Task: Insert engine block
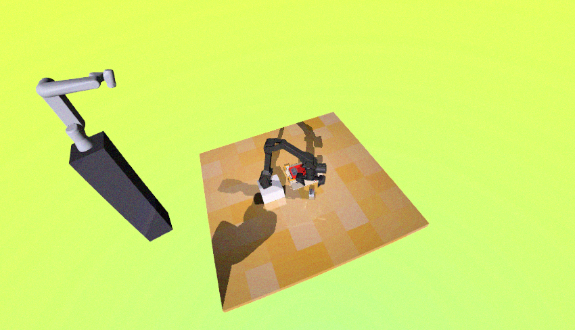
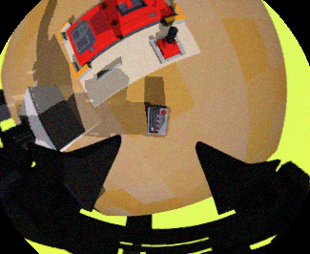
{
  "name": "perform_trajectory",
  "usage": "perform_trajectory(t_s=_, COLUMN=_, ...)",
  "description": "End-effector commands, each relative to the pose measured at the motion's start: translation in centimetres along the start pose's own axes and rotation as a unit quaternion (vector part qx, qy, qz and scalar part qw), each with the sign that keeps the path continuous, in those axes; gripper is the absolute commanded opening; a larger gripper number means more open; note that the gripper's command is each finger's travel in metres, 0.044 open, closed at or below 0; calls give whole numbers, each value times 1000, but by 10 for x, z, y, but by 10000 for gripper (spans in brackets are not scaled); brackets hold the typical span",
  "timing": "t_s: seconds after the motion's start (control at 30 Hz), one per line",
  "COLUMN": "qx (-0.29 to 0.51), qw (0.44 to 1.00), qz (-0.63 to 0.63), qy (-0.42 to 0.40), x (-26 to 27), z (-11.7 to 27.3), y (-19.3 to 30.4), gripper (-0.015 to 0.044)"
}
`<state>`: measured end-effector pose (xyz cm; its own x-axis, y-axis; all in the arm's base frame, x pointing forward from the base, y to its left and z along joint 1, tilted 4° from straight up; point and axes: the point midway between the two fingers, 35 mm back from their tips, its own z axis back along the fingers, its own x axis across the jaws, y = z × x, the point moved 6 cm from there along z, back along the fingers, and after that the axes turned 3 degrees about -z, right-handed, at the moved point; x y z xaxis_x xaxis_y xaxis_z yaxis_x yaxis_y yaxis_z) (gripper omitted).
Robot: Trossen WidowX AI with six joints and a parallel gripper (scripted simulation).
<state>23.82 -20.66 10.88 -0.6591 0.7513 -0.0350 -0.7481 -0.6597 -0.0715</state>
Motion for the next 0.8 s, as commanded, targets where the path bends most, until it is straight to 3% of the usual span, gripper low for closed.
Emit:
perform_trajectory(t_s=0.0, qx=-2, qw=1000, qz=18, qy=-7, x=1, z=1, y=-2, gripper=440)
perform_trajectory(t_s=0.2, qx=-2, qw=1000, qz=18, qy=-7, x=2, z=-35, y=-2, gripper=440)
perform_trajectory(t_s=0.77, qx=-2, qw=1000, qz=18, qy=-7, x=1, z=-60, y=-3, gripper=440)
